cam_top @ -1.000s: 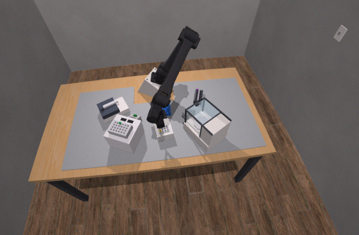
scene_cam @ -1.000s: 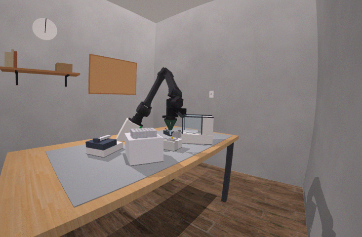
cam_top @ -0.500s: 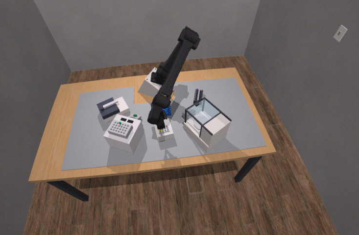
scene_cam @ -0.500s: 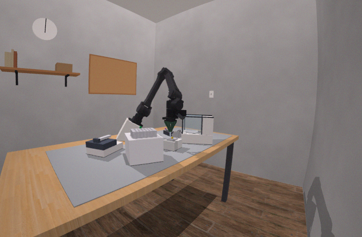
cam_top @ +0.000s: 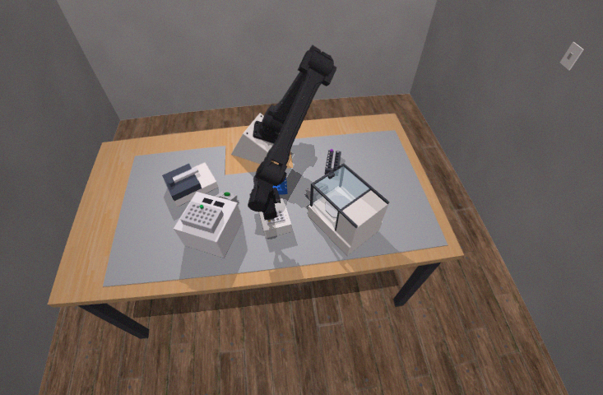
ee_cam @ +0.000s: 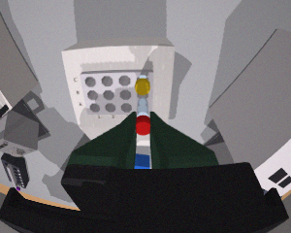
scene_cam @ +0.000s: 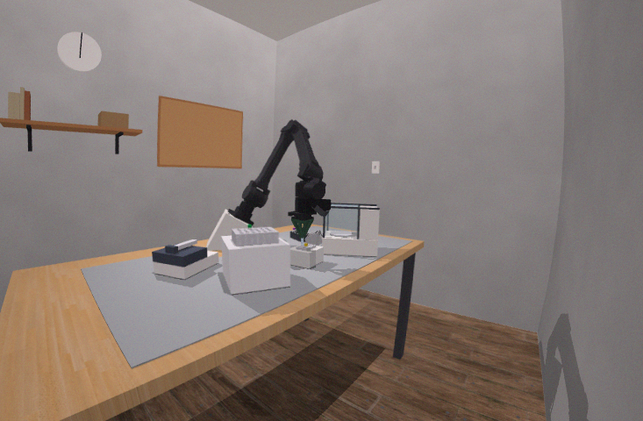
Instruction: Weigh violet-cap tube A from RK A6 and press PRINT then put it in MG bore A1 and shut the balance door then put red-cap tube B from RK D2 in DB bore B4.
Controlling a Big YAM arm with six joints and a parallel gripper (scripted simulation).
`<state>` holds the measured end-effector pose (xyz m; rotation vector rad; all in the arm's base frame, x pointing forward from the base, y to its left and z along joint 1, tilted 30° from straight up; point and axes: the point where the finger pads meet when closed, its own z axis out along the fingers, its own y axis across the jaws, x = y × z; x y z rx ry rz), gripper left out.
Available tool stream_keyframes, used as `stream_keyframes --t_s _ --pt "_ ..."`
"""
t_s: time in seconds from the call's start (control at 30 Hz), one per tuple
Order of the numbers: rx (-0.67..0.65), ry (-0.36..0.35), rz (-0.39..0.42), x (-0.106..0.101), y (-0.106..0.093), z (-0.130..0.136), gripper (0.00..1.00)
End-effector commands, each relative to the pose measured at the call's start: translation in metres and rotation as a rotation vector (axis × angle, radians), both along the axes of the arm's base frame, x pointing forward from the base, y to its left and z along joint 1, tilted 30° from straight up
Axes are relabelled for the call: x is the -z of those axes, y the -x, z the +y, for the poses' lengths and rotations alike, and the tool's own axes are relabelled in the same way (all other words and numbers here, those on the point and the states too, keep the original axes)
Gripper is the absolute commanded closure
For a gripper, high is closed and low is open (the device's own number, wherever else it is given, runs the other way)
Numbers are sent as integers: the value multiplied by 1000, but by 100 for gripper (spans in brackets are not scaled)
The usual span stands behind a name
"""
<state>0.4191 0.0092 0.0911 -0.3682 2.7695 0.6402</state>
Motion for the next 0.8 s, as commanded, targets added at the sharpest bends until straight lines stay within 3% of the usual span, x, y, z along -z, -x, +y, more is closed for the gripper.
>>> stream_keyframes --t_s 0.0,0.77 --pt "13 7 -38 -10 -17 -3 91" --pt "9 8 -42 -11 -23 -3 91"
